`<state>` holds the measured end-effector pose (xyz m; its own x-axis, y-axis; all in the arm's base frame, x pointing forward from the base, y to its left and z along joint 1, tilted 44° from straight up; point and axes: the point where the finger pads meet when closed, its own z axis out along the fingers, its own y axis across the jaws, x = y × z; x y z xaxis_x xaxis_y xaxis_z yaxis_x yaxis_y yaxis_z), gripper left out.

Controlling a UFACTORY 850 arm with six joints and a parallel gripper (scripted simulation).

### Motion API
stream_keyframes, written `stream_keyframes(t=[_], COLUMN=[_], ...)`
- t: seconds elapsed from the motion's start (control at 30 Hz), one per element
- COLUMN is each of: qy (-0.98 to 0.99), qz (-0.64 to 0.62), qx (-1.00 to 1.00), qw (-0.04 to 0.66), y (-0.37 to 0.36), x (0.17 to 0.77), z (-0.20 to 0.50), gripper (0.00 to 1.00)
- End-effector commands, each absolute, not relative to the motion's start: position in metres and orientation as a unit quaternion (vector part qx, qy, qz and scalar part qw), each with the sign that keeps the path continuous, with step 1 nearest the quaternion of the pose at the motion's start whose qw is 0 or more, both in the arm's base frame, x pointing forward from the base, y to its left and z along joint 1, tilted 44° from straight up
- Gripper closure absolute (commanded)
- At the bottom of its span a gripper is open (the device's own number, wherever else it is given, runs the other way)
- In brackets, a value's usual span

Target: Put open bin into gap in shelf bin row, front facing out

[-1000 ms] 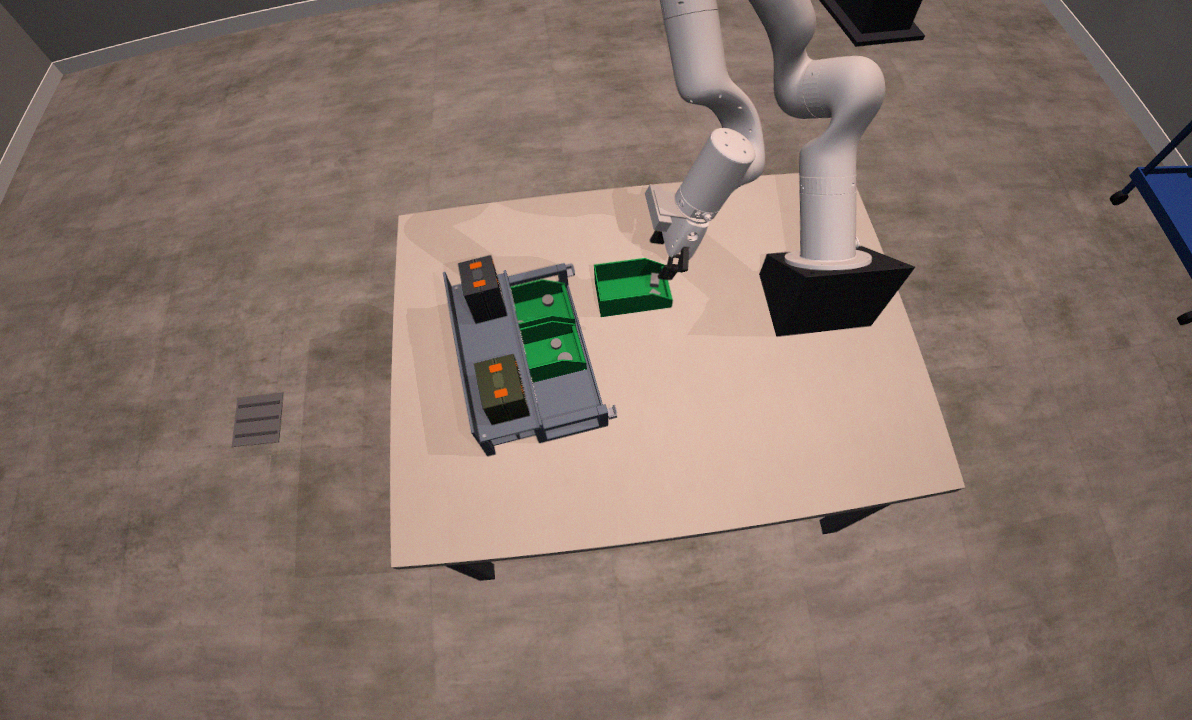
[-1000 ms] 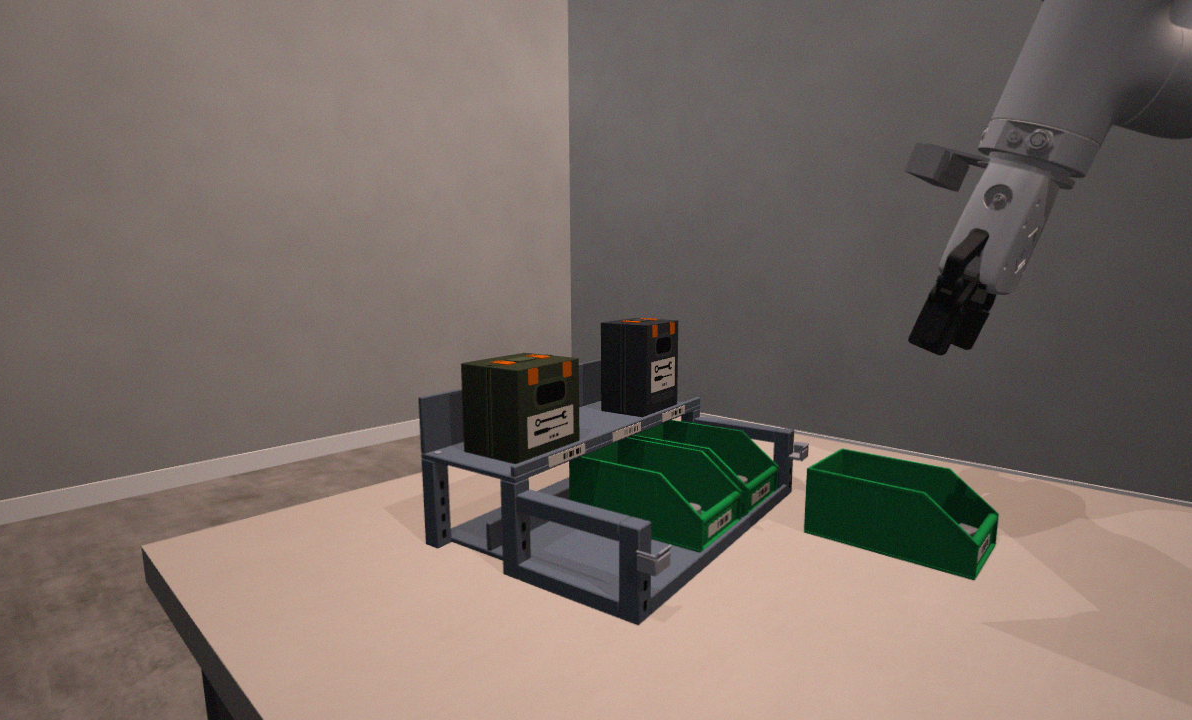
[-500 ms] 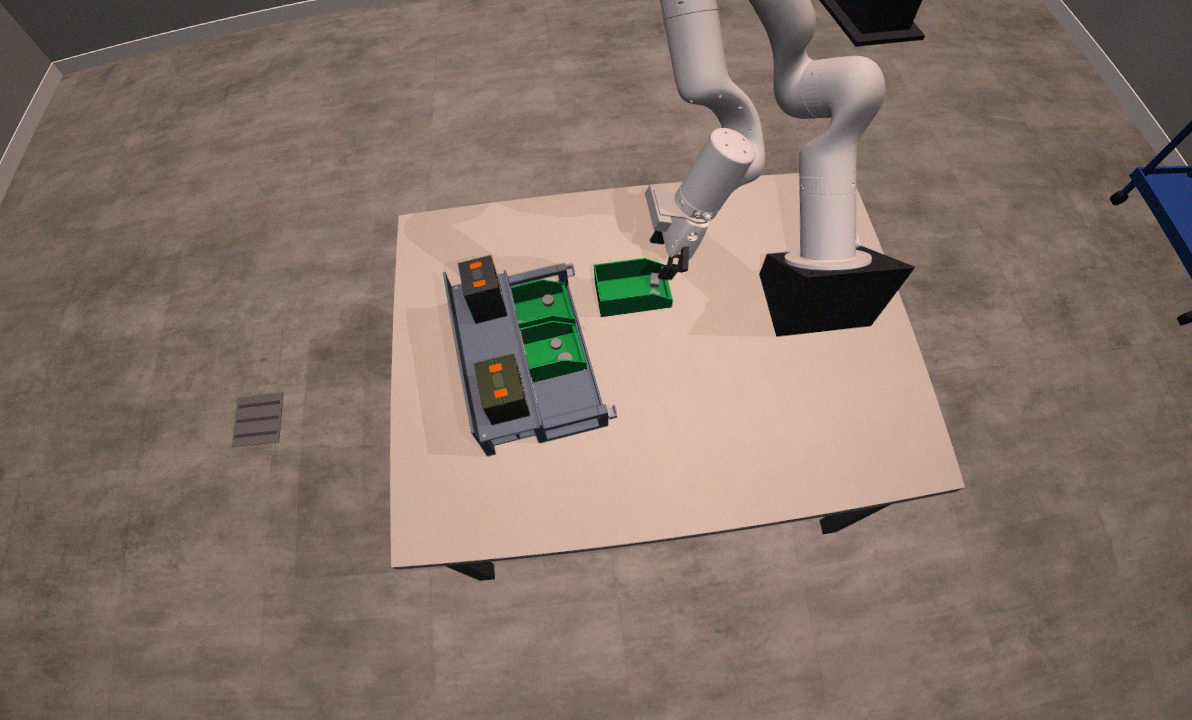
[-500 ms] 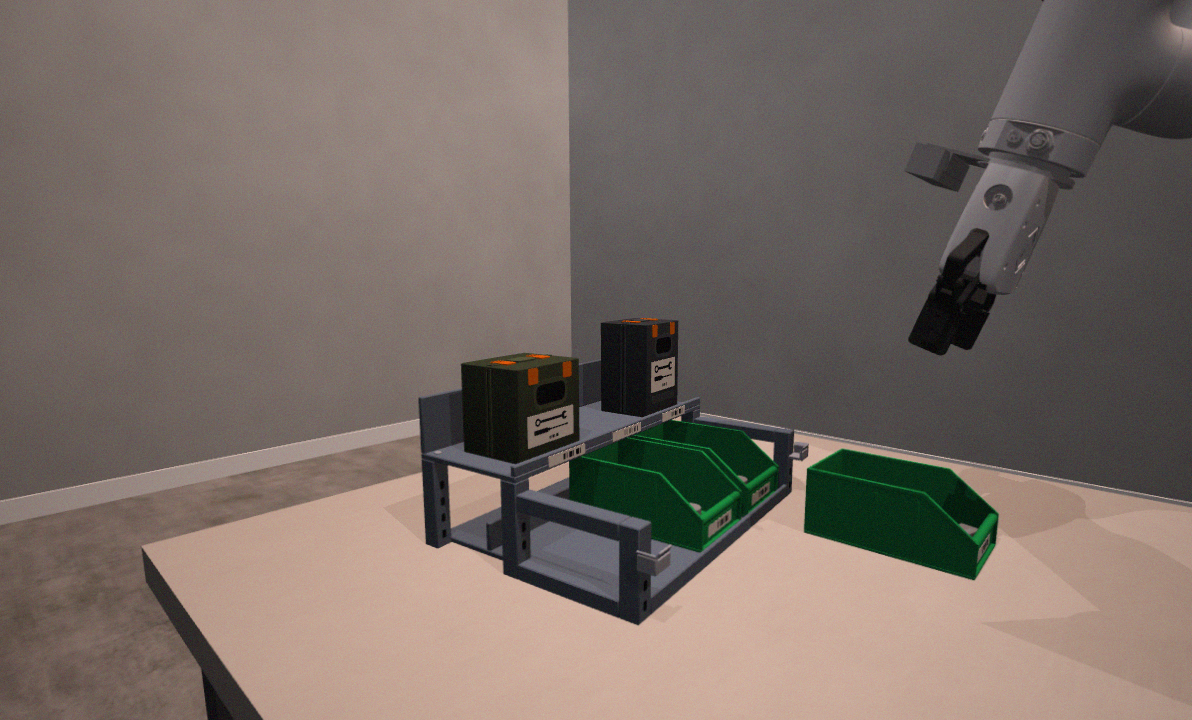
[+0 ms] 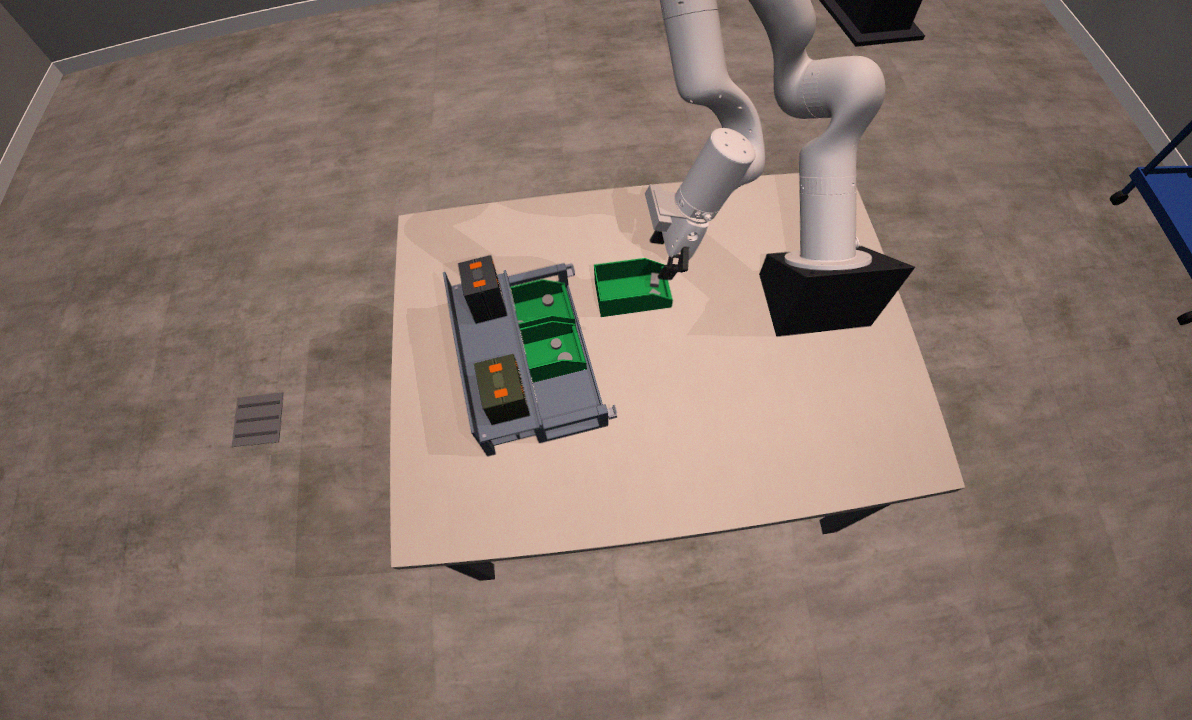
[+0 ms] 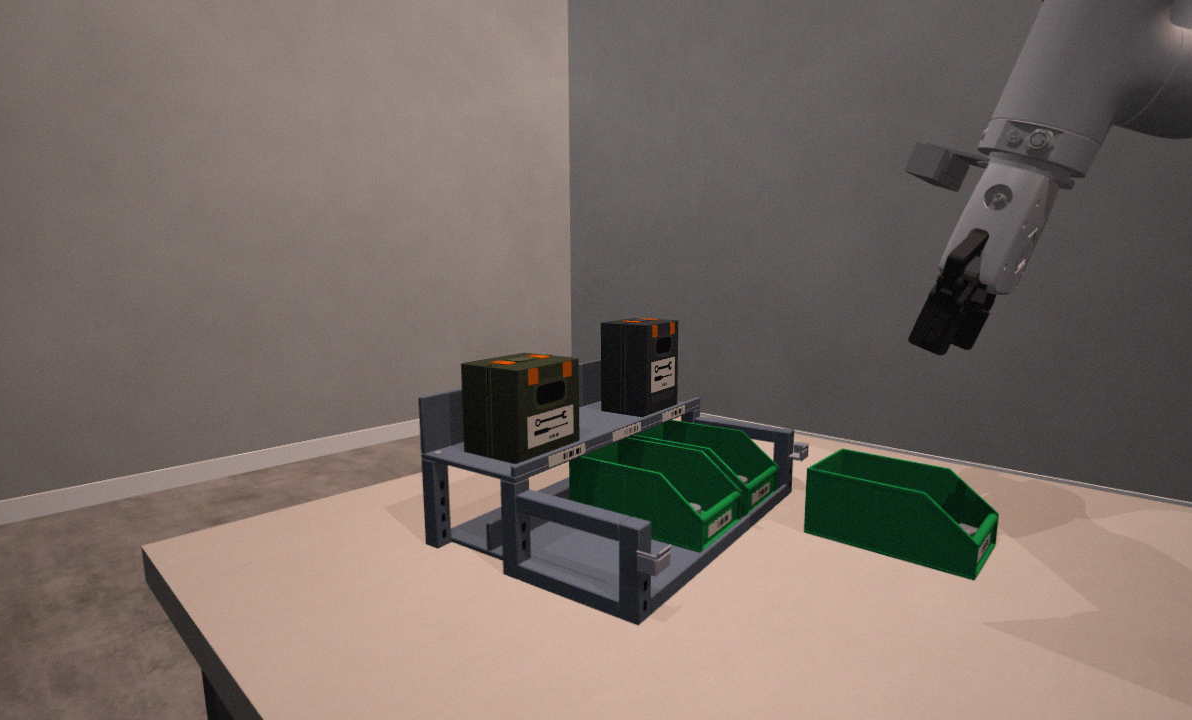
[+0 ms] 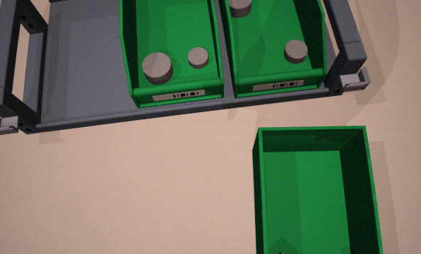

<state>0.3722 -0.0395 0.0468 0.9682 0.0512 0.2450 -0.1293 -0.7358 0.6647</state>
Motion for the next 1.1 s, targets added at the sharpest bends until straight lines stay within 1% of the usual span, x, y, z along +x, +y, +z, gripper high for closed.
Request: stream_keyframes(t=[0.0, 0.83, 1.0, 1.07], qy=[-0.021, -0.021, -0.06, -0.06], qz=[0.125, 0.125, 0.002, 0.002], qx=[0.923, 0.923, 0.926, 0.926], qw=[0.363, 0.363, 0.373, 0.373], y=[-0.039, -0.039, -0.012, -0.012], x=[0.373, 0.373, 0.378, 0.378], z=[0.047, 0.047, 0.075, 0.075], gripper=[0.0, 0.0, 0.0, 0.0])
